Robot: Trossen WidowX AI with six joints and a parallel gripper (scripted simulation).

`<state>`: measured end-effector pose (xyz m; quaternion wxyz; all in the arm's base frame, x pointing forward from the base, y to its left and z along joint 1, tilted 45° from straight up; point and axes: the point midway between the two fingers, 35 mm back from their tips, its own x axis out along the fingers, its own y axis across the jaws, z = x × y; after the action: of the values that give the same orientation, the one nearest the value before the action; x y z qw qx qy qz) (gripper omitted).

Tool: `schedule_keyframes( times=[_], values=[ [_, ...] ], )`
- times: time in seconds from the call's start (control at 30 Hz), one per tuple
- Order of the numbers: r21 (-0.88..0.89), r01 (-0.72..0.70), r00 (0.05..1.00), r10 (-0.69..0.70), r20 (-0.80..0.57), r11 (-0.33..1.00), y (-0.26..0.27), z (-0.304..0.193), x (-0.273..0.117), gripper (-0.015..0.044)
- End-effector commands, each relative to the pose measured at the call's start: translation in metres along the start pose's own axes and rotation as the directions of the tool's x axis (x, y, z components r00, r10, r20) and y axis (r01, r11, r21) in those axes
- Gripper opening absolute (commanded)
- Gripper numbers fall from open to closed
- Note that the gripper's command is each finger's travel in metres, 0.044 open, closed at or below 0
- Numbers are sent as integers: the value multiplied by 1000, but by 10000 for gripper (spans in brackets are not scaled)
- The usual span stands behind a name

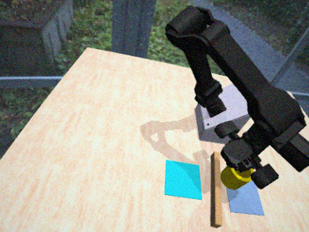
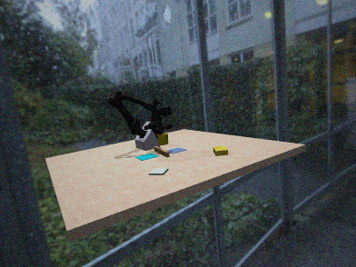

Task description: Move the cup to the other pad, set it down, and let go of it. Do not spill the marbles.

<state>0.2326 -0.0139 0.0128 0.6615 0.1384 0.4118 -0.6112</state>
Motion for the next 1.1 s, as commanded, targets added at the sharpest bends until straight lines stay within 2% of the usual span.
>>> schedule_keyframes(
  times=[0.0,1.07],
  values=[
    [0,-4,1000,4,3,1000,-6,9,-1,0],
    [-1,-2,1000,2,6,1000,-42,63,-3,0]
  ],
)
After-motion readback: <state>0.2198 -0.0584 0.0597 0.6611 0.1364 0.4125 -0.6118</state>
